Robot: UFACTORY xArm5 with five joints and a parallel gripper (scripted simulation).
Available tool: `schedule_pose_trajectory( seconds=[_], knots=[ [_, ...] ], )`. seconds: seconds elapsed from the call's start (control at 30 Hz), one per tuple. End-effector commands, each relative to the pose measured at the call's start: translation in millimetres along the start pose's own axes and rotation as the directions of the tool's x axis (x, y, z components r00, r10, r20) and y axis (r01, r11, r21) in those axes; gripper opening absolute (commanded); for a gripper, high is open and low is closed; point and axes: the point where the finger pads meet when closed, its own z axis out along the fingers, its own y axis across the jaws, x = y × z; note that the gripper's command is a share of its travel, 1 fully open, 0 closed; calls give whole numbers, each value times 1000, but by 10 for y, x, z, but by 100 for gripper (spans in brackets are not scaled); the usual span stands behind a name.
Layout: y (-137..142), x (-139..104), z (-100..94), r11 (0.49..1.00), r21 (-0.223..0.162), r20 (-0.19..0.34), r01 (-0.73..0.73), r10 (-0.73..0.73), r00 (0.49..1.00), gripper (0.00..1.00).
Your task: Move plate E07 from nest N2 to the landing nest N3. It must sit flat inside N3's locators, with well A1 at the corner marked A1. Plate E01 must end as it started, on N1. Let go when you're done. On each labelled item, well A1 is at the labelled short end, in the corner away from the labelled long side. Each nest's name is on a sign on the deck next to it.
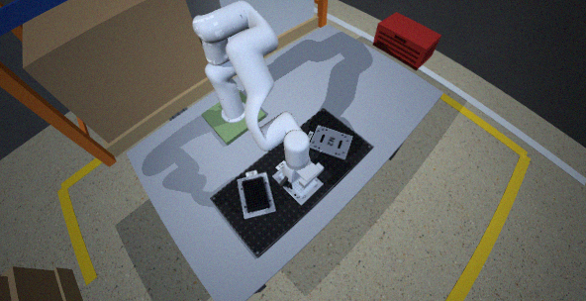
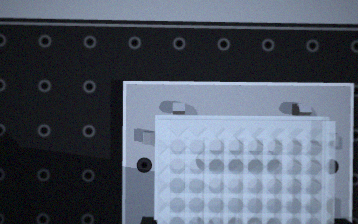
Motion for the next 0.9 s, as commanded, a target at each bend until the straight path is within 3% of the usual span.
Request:
schedule_pose_trajectory(
  seconds=[0.0,0.6,0.63,0.87],
  knots=[
    [1,13,16,1000,2,-4,0,0,1000,0],
    [1,13,17,1000,2,-4,0,0,1000,0],
    [1,13,24,1000,2,-4,0,0,1000,100],
    [1,13,24,1000,2,-4,0,0,1000,100]
  ],
)
